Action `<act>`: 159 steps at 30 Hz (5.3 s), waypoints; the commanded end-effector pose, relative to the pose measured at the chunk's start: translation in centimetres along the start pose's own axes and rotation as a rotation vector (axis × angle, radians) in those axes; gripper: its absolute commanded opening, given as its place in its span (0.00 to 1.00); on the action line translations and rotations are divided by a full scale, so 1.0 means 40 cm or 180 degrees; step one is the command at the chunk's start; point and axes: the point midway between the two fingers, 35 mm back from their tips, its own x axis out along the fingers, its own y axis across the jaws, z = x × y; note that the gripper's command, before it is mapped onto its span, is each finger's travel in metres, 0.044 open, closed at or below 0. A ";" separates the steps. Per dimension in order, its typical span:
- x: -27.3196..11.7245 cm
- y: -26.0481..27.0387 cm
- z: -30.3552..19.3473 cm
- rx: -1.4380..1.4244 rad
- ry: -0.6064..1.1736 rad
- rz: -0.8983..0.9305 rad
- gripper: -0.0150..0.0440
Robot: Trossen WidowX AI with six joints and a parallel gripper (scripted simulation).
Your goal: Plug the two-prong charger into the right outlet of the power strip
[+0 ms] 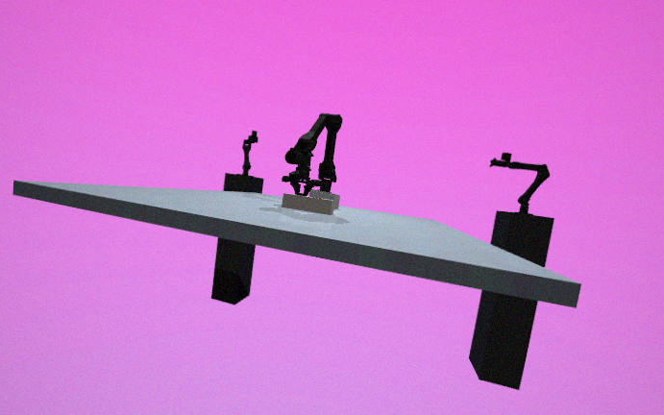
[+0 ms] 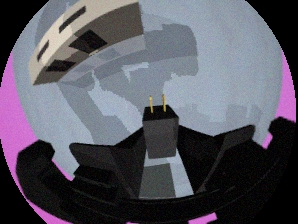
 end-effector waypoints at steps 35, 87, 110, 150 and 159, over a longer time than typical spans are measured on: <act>-0.008 0.104 0.036 -0.0274 -0.0040 -0.0007 0.25; 0.015 0.170 0.166 -0.0395 -0.0052 -0.0013 0.25; 0.015 0.173 0.172 -0.0397 -0.0053 -0.0013 0.25; 0.012 0.176 0.191 -0.0397 -0.0055 -0.0013 0.25; 0.013 0.176 0.191 -0.0397 -0.0055 -0.0013 0.25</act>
